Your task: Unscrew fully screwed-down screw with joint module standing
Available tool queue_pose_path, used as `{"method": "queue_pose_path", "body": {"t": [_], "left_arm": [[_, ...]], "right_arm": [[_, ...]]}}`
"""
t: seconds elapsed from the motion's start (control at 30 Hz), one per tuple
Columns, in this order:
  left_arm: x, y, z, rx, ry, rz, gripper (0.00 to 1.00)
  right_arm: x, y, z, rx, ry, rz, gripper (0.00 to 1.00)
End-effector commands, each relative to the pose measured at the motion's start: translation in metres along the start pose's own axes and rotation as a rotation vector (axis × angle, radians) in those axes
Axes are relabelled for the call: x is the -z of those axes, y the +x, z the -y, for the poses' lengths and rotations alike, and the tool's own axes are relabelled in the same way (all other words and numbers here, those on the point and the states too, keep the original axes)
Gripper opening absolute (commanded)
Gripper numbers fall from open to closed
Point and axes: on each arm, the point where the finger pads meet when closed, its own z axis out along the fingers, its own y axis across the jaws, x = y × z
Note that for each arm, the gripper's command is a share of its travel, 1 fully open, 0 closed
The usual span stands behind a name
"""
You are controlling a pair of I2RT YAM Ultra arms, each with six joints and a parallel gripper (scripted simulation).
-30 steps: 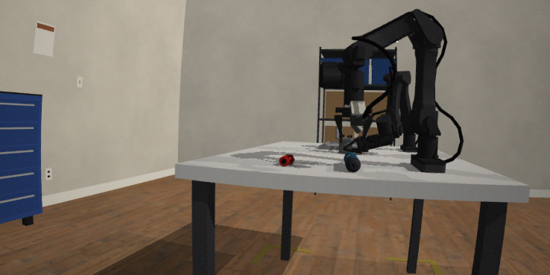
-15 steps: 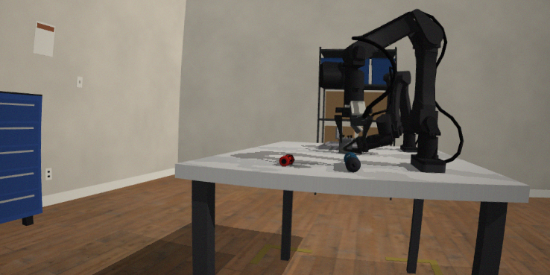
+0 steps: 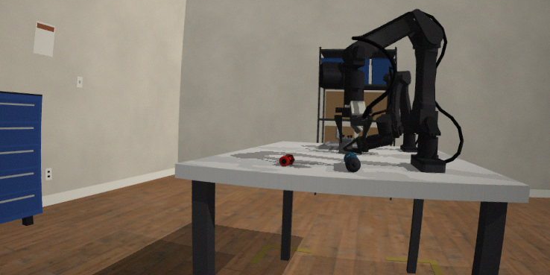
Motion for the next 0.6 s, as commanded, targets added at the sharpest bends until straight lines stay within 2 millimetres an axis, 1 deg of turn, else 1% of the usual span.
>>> {"method": "queue_pose_path", "body": {"t": [0.0, 0.47, 0.5, 0.57], "left_arm": [[0.003, -0.001, 0.001, -0.003, 0.005, 0.002, 0.65], [0.003, -0.001, 0.001, -0.003, 0.005, 0.002, 0.65], [0.003, -0.001, 0.001, -0.003, 0.005, 0.002, 0.65], [0.003, -0.001, 0.001, -0.003, 0.005, 0.002, 0.65]], "right_arm": [[0.000, -0.004, -0.001, -0.011, 0.002, 0.008, 0.86], [0.000, -0.004, -0.001, -0.011, 0.002, 0.008, 0.86], [0.007, -0.005, 0.001, -0.007, 0.002, 0.008, 0.86], [0.010, -0.004, 0.003, -0.002, 0.004, 0.006, 0.86]]}}
